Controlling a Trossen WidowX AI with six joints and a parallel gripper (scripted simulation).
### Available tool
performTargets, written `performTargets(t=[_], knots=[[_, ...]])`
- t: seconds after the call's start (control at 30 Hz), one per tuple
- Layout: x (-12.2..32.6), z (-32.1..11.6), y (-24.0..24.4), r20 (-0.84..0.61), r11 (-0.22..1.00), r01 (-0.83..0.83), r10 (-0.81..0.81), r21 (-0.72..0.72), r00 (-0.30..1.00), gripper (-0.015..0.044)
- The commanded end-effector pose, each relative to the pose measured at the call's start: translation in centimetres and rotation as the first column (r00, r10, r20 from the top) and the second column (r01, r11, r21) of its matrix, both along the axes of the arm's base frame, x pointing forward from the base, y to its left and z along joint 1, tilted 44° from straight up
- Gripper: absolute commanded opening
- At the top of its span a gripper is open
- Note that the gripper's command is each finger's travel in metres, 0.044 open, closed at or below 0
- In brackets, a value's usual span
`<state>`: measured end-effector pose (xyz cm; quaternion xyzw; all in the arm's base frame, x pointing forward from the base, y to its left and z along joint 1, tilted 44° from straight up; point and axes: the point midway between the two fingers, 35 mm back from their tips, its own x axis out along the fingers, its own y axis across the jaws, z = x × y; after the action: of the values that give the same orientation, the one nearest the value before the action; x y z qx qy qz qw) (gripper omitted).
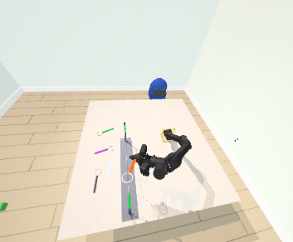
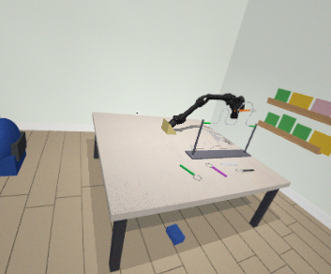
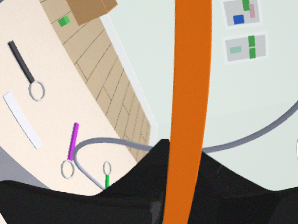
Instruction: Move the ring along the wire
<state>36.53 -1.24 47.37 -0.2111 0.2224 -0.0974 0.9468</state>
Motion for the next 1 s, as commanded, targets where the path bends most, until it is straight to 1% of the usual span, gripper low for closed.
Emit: performTargets(t=[0.0,0.47,0.97], knots=[[0.0,0.1,0.2,0.012,0.998,-0.005,0.005,0.060,1.000,-0.0150],[0.1,-0.2,0.8,0.038,0.972,-0.025,0.016,0.235,0.999,-0.0150],[0.2,-0.3,1.4,0.071,0.909,-0.052,0.024,0.413,0.997,-0.0150]])
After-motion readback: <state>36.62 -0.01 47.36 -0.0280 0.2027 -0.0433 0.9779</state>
